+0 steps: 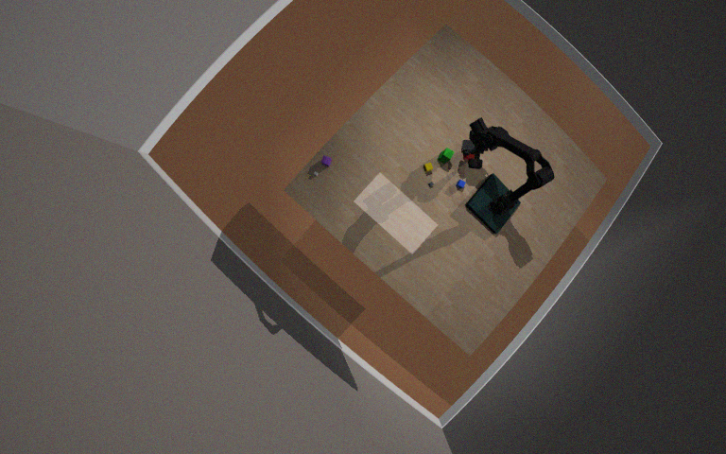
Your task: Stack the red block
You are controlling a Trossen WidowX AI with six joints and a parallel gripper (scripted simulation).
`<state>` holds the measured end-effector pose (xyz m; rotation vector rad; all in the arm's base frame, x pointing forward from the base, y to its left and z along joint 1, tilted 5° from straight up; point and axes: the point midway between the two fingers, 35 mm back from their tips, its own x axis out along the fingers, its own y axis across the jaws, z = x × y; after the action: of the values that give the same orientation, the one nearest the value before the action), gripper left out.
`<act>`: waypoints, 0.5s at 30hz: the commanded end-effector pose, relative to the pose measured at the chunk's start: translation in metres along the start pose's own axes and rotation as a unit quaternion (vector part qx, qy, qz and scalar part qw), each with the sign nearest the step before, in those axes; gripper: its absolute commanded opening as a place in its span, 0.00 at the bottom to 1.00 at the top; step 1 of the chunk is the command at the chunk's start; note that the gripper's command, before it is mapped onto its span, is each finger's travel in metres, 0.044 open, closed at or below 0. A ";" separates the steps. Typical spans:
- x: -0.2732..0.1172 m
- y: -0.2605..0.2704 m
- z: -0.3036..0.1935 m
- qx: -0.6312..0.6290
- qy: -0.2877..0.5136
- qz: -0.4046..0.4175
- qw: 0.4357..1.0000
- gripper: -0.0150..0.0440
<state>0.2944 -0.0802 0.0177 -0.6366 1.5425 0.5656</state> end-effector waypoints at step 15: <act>0.014 0.002 0.000 -0.003 -0.001 0.002 1.000 1.00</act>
<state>0.2919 -0.0804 0.0045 -0.6349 1.5461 0.5682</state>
